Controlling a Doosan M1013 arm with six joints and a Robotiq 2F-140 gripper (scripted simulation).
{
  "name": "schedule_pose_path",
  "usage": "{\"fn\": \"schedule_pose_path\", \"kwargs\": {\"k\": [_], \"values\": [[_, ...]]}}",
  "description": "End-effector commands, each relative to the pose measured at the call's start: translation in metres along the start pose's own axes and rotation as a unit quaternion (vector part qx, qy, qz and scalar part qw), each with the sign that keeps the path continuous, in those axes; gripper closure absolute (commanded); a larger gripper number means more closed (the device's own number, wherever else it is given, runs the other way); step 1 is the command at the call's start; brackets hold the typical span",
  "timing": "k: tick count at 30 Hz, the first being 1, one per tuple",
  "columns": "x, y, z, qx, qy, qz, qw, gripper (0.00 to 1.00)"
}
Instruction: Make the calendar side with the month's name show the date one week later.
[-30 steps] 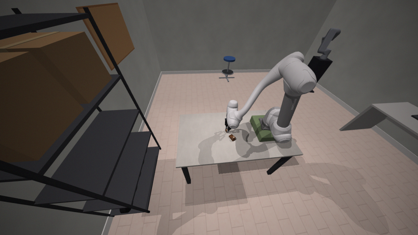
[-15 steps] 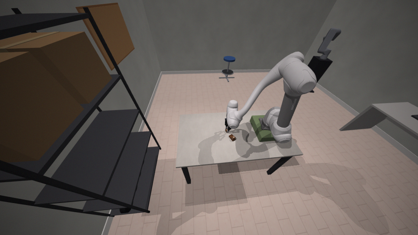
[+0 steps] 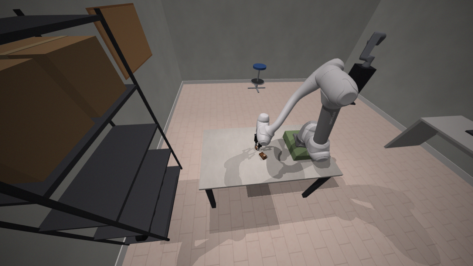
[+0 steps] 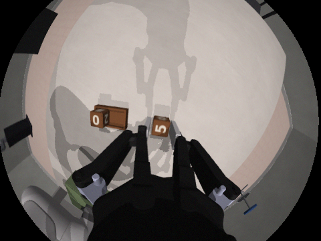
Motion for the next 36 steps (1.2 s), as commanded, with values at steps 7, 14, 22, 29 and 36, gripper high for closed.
{"fn": "schedule_pose_path", "kwargs": {"k": [7, 14, 22, 29, 36], "values": [[0.000, 0.000, 0.000, 0.000, 0.000, 0.000, 1.000, 0.64], [0.000, 0.000, 0.000, 0.000, 0.000, 0.000, 1.000, 0.64], [-0.010, 0.000, 0.000, 0.000, 0.000, 0.000, 1.000, 0.64], [-0.043, 0.000, 0.000, 0.000, 0.000, 0.000, 1.000, 0.64], [-0.074, 0.000, 0.000, 0.000, 0.000, 0.000, 1.000, 0.64]]}}
Point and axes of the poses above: the point where the finger pads meet when closed, its own x axis out along the fingers, its own y axis across the jaws, z = x × y, the point moved 4 cm from there along -x, back along the fingers, and after that the axes turned 12 degrees about x, right-handed, at the moved point
